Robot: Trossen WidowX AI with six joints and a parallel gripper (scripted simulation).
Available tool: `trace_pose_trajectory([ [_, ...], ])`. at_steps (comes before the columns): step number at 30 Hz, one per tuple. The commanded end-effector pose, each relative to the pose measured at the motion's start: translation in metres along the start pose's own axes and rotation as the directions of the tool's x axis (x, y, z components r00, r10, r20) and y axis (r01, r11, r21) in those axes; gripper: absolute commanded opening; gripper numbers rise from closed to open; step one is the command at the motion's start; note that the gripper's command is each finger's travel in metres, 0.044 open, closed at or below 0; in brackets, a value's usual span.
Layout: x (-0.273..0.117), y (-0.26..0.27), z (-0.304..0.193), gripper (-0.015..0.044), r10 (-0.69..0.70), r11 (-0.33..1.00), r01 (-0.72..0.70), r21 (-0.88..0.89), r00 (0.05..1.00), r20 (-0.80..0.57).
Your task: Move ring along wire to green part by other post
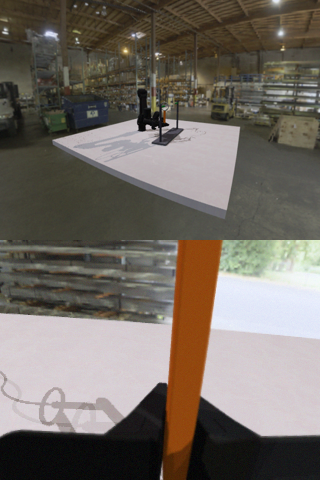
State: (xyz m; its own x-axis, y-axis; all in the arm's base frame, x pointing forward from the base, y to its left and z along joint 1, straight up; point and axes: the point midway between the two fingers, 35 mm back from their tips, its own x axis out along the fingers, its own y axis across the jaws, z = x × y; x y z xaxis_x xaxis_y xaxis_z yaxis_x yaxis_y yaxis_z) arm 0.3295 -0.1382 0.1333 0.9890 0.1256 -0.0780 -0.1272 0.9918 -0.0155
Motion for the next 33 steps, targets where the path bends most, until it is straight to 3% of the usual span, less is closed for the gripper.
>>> trace_pose_trajectory([
  [1, 0.000, 0.004, 0.001, -0.0150, -0.002, 1.000, 0.002, 0.006, 1.000, 0.004],
  [19, 0.000, 0.032, 0.002, -0.0150, 0.006, 0.997, -0.006, 0.082, 1.000, 0.006],
  [33, 0.000, 0.071, 0.008, -0.0150, 0.023, 0.961, -0.025, 0.276, 1.000, 0.012],
])
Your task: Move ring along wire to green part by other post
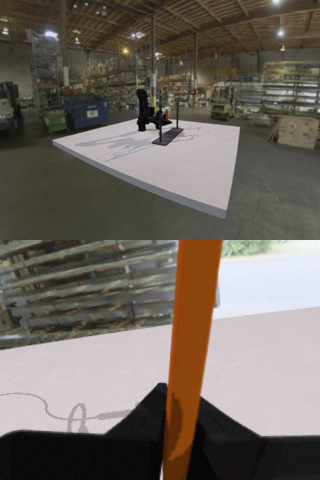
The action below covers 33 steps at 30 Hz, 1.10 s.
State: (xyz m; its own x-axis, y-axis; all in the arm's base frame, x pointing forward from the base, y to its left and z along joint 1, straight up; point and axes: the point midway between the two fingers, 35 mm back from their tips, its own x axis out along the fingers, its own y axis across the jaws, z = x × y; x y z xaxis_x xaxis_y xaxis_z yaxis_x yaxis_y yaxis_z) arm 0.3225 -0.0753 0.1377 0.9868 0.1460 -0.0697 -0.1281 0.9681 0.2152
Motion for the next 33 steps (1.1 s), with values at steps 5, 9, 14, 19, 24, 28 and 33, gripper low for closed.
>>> trace_pose_trajectory([
  [5, 0.000, 0.028, 0.002, -0.0150, 0.012, 0.988, -0.012, 0.153, 1.000, 0.005],
  [9, 0.000, 0.041, 0.005, -0.0150, 0.018, 0.974, -0.019, 0.227, 1.000, 0.007],
  [14, -0.002, 0.056, 0.009, -0.0150, 0.030, 0.950, -0.027, 0.311, 1.000, -0.004],
  [19, -0.007, 0.066, 0.013, -0.0150, 0.051, 0.928, -0.033, 0.371, 0.998, -0.038],
  [24, -0.014, 0.077, 0.019, -0.0150, 0.082, 0.899, -0.040, 0.437, 0.994, -0.078],
  [28, -0.021, 0.088, 0.025, -0.0150, 0.115, 0.866, -0.043, 0.497, 0.987, -0.114],
  [33, -0.033, 0.103, 0.036, -0.0150, 0.176, 0.807, -0.047, 0.589, 0.971, -0.163],
])
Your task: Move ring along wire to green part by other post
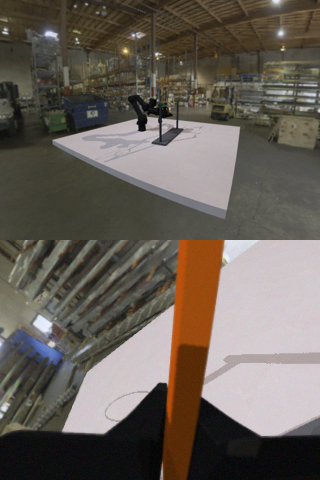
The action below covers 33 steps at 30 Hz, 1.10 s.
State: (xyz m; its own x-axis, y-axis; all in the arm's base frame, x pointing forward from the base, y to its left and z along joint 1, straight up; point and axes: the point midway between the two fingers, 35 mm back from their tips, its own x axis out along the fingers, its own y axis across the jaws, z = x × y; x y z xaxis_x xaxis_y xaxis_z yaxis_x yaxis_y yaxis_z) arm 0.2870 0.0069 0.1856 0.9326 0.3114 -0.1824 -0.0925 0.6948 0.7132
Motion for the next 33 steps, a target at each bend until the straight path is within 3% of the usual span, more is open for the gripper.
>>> trace_pose_trajectory([
  [1, -0.009, 0.016, 0.002, -0.0150, 0.027, 0.997, -0.024, 0.074, 0.999, -0.047],
  [16, -0.047, 0.070, 0.018, -0.0150, 0.224, 0.908, -0.108, 0.405, 0.942, -0.250],
  [33, -0.059, 0.115, 0.049, -0.0150, 0.381, 0.719, -0.171, 0.674, 0.908, -0.176],
])
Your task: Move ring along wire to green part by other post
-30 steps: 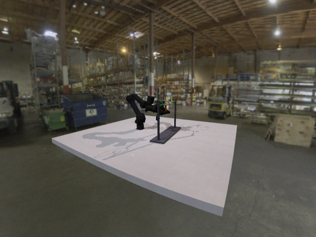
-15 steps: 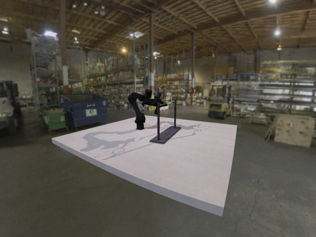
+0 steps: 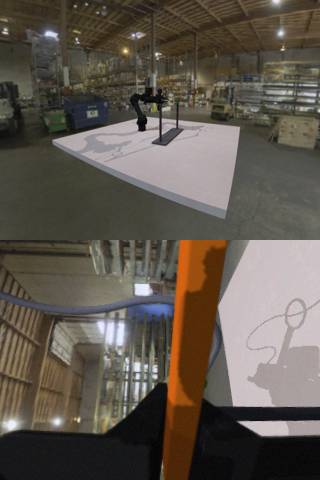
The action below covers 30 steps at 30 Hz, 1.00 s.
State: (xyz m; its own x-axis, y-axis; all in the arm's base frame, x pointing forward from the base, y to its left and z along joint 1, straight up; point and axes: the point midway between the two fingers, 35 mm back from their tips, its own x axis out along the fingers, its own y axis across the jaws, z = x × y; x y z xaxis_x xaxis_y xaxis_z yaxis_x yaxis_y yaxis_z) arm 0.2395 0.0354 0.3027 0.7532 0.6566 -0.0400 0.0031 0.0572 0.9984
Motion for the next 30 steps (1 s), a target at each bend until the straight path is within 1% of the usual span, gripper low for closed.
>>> trace_pose_trajectory([
  [1, -0.001, 0.012, -0.001, -0.0150, 0.037, 0.998, -0.037, 0.057, 0.999, -0.005],
  [8, -0.003, 0.033, 0.002, -0.0150, 0.100, 0.983, -0.098, 0.158, 0.995, -0.001],
  [16, -0.007, 0.052, 0.006, -0.0150, 0.143, 0.962, -0.140, 0.234, 0.990, 0.003],
  [21, -0.008, 0.057, 0.008, -0.0150, 0.144, 0.960, -0.140, 0.241, 0.990, 0.003],
  [30, -0.009, 0.060, 0.009, -0.0150, 0.110, 0.974, -0.107, 0.201, 0.994, -0.004],
])
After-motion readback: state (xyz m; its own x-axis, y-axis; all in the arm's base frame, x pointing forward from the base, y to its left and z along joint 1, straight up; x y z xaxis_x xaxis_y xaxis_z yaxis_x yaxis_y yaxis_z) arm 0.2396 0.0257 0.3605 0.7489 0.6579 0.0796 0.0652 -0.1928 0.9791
